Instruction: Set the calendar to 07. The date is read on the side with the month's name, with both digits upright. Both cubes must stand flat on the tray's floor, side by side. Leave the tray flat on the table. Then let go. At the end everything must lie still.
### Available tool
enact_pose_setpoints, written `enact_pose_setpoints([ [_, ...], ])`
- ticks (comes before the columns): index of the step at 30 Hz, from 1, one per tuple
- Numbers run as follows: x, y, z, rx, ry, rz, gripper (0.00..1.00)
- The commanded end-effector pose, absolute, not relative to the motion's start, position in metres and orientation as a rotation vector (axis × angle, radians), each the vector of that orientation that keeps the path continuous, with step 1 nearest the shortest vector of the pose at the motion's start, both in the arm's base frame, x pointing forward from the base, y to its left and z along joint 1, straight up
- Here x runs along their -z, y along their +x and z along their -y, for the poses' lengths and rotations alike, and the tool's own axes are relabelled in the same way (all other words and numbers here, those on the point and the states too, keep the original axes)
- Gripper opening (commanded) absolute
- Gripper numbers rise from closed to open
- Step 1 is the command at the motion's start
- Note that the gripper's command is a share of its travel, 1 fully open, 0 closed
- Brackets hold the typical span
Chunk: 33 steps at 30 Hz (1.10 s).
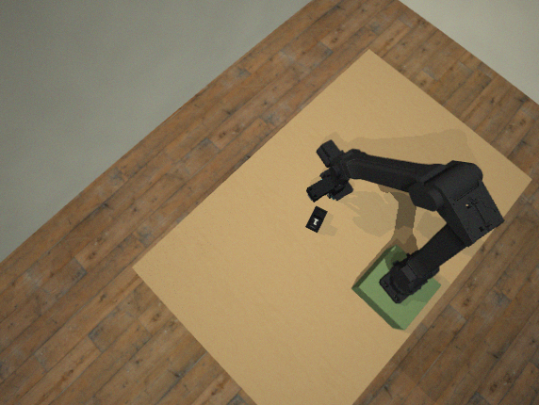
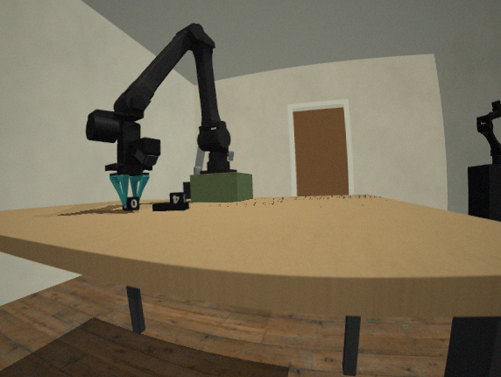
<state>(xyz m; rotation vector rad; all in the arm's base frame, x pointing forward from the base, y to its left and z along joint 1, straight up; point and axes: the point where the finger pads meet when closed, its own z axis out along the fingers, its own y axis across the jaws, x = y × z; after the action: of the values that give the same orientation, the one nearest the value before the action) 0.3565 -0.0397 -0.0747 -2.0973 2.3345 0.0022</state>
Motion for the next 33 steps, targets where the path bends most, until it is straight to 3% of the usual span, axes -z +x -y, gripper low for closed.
enact_pose_setpoints([
  [1,0.0715,0.3657,0.0373,0.017,-2.112,-2.304,0.27],
  [33,0.0771,0.3640,0.0371,0.012,-2.114,-2.306,0.27],
])
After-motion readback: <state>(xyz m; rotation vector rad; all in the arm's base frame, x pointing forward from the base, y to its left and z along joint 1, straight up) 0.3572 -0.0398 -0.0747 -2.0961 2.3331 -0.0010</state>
